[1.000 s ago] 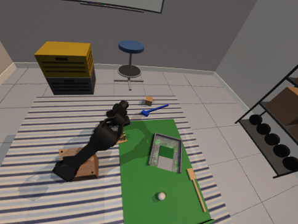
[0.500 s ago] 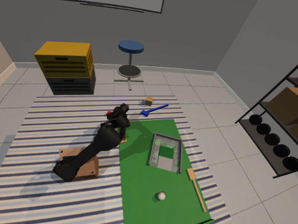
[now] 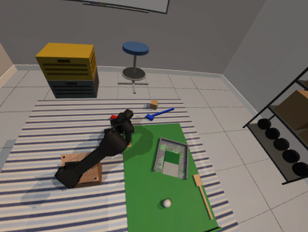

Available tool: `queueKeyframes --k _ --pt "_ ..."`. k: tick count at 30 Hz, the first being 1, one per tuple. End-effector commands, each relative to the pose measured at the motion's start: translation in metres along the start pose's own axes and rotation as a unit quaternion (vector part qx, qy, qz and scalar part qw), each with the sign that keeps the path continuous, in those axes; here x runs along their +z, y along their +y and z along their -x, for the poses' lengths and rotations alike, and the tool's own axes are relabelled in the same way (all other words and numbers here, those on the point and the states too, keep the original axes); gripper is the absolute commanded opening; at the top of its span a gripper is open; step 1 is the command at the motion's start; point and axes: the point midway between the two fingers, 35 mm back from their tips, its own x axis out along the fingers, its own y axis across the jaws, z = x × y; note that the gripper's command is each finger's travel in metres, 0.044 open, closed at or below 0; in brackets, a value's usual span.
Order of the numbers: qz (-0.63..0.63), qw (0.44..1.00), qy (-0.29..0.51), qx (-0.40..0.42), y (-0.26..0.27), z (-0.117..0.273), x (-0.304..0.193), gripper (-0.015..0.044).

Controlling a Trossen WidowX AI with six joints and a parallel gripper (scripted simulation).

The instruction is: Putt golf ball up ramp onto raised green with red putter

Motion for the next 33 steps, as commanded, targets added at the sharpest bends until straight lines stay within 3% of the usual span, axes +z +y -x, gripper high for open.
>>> queueKeyframes --k 1,11,21,33 --pt "-0.001 1.0 0.0 0.0 0.0 0.0 0.0 0.0309" --pt "-0.001 1.0 0.0 0.0 0.0 0.0 0.0 0.0046" --pt "0.0 1.0 -0.001 0.0 -0.002 0.009 0.002 0.0" --pt "0.001 1.0 -0.003 0.001 0.0 0.101 0.013 0.0"
